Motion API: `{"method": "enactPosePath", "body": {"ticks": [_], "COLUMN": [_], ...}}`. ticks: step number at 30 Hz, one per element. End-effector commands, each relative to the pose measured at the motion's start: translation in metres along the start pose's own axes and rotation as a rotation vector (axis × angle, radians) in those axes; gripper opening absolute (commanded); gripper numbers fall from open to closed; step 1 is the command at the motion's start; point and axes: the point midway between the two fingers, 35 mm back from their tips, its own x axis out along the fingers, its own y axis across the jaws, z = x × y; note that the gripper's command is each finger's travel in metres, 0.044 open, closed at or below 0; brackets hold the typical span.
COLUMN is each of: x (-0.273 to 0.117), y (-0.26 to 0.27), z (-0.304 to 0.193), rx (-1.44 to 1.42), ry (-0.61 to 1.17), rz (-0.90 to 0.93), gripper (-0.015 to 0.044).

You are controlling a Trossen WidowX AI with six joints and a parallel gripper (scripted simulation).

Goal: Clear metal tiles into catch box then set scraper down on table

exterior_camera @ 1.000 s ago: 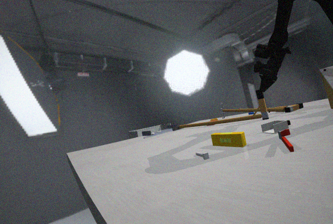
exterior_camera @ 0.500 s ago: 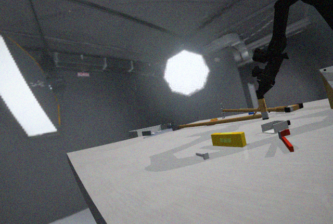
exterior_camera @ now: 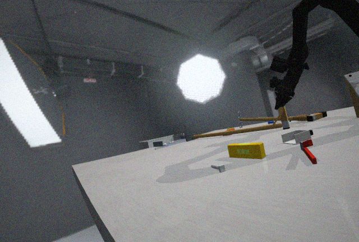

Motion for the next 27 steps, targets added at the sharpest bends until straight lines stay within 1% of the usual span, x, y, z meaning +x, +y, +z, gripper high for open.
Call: {"method": "enactPosePath", "body": {"ticks": [1,2,3,15,22,24,27], "x": [0.0074,0.0081,0.003,0.003,0.003,0.0029,0.0023], "y": [-0.0005,-0.0003,0.0006,0.0006,0.0006,0.0005,0.0002], "z": [-0.0024,-0.0025,-0.0003,-0.0003,-0.0003,-0.0003,0.0002], "rx": [0.011,0.011,0.0,0.0,0.0,0.0,0.002], "ry": [0.002,0.002,0.0,0.0,0.0,0.0,0.0], "rz": [-0.003,-0.003,0.001,0.001,0.001,0.001,0.002], "gripper": [0.044,0.044,0.0414,0.0099,0.0052,0.0,0.0]}}
